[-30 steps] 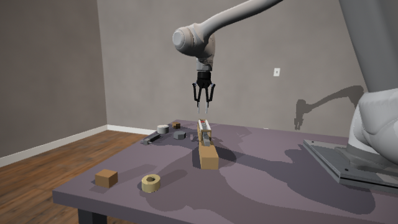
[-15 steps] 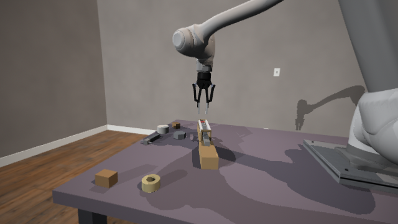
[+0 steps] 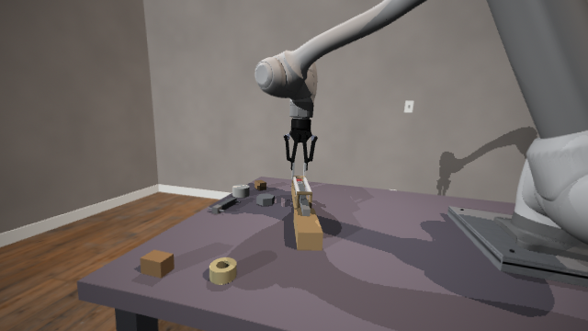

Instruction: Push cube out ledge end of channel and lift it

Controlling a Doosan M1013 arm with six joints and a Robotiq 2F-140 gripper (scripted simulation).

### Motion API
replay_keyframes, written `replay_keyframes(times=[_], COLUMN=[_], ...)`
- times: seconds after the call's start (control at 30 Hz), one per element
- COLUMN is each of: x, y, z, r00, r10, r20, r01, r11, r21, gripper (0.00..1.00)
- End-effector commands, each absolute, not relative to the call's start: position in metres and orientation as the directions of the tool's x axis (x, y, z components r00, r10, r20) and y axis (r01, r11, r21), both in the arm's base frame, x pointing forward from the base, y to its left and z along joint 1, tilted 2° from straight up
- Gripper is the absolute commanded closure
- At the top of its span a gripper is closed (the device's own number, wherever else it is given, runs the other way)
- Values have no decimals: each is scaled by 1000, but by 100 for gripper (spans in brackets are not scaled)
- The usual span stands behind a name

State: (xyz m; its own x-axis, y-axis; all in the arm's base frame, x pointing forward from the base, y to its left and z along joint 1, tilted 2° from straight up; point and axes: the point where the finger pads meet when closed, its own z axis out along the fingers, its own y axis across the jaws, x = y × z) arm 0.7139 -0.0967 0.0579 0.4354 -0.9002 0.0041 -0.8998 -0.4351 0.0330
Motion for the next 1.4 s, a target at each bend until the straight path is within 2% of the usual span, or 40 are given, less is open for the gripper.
replay_keyframes(times=[0.0, 0.4, 1.37], x=[714, 713, 713], y=[-97, -97, -97], z=[54, 36, 35], r00=[435, 435, 435], r10=[-900, -900, -900], r20=[4, 4, 4], r01=[-900, -900, -900], r11=[-435, -435, -435], r21=[33, 33, 33], gripper=[75, 75, 75])
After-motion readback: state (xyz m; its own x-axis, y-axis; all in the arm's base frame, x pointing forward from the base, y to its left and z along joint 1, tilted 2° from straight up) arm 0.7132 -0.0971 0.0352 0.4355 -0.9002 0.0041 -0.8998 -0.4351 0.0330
